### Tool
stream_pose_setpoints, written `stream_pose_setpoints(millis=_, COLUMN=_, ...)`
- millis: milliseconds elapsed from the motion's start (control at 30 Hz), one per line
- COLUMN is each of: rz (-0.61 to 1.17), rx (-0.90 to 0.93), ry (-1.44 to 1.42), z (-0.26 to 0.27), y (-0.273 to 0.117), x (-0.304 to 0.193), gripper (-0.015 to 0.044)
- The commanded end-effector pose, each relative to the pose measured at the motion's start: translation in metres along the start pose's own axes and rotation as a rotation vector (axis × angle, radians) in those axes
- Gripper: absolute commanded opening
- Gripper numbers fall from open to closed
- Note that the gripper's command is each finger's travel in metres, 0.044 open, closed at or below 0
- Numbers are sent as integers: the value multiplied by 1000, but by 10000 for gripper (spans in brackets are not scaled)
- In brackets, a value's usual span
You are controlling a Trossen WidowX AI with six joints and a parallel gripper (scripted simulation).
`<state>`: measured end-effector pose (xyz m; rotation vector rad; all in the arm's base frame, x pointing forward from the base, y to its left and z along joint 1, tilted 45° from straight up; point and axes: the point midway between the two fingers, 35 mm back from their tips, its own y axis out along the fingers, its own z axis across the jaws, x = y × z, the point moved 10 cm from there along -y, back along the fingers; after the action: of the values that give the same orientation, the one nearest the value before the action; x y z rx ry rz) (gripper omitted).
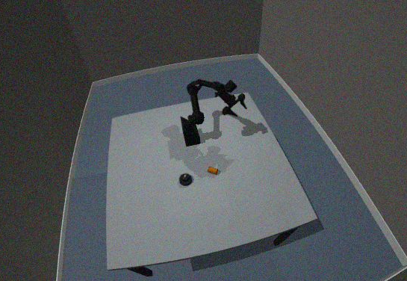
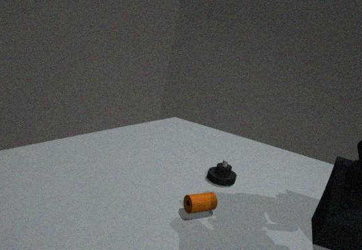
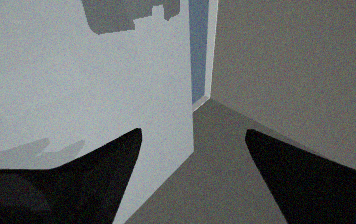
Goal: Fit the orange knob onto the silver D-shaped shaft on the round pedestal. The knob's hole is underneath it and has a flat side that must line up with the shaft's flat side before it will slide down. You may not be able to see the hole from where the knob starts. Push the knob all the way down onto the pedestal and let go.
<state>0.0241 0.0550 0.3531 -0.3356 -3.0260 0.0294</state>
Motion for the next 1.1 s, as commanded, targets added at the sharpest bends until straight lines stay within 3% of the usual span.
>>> stream_pose_setpoints(millis=0, rz=4, rx=4, ry=9, z=0, y=1, x=-2, gripper=426)
stream_pose_setpoints(millis=300, rz=190, rx=214, ry=454, z=2, y=44, x=-87, gripper=440)
stream_pose_setpoints(millis=567, rz=340, rx=393, ry=891, z=36, y=76, x=-165, gripper=440)
stream_pose_setpoints(millis=1067, rz=559, rx=713, ry=1661, z=164, y=101, x=-288, gripper=440)
